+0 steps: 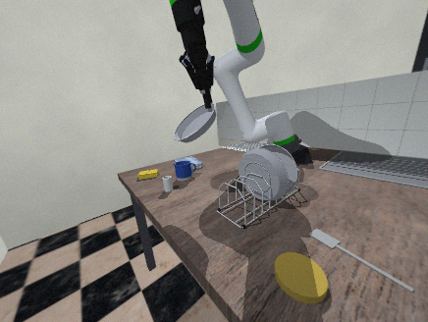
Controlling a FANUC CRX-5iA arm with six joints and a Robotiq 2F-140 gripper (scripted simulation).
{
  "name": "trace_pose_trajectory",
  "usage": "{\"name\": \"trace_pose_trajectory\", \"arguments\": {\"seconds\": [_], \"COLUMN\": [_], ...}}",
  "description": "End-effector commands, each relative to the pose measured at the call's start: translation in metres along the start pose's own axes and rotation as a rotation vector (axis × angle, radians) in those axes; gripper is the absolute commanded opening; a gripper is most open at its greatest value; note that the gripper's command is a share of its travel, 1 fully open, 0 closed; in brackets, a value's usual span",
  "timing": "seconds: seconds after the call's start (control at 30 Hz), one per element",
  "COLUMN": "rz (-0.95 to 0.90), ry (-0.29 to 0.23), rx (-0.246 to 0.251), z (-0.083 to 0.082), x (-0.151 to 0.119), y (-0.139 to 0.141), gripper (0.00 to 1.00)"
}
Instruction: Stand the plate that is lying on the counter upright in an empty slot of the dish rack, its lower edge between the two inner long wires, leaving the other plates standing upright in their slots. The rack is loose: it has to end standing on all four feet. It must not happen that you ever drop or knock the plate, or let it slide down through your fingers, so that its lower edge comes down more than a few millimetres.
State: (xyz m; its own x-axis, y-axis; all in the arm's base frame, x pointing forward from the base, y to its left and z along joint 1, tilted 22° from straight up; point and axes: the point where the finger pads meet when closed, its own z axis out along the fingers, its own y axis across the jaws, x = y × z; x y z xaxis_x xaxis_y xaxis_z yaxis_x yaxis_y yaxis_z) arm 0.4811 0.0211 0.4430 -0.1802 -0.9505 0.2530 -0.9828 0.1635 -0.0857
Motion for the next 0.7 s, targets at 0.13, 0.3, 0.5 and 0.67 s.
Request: {"name": "trace_pose_trajectory", "arguments": {"seconds": [0.13, 0.3, 0.5, 0.67], "rz": [-0.024, -0.045, -0.08, -0.128], "ry": [0.022, 0.041, 0.073, 0.116], "rx": [-0.006, -0.012, -0.022, -0.036], "z": [-0.001, -0.001, -0.001, -0.001], "x": [-0.002, -0.004, -0.008, -0.012], "y": [0.002, 0.005, 0.008, 0.013], "gripper": [0.1, 0.1, 0.1, 0.1]}}
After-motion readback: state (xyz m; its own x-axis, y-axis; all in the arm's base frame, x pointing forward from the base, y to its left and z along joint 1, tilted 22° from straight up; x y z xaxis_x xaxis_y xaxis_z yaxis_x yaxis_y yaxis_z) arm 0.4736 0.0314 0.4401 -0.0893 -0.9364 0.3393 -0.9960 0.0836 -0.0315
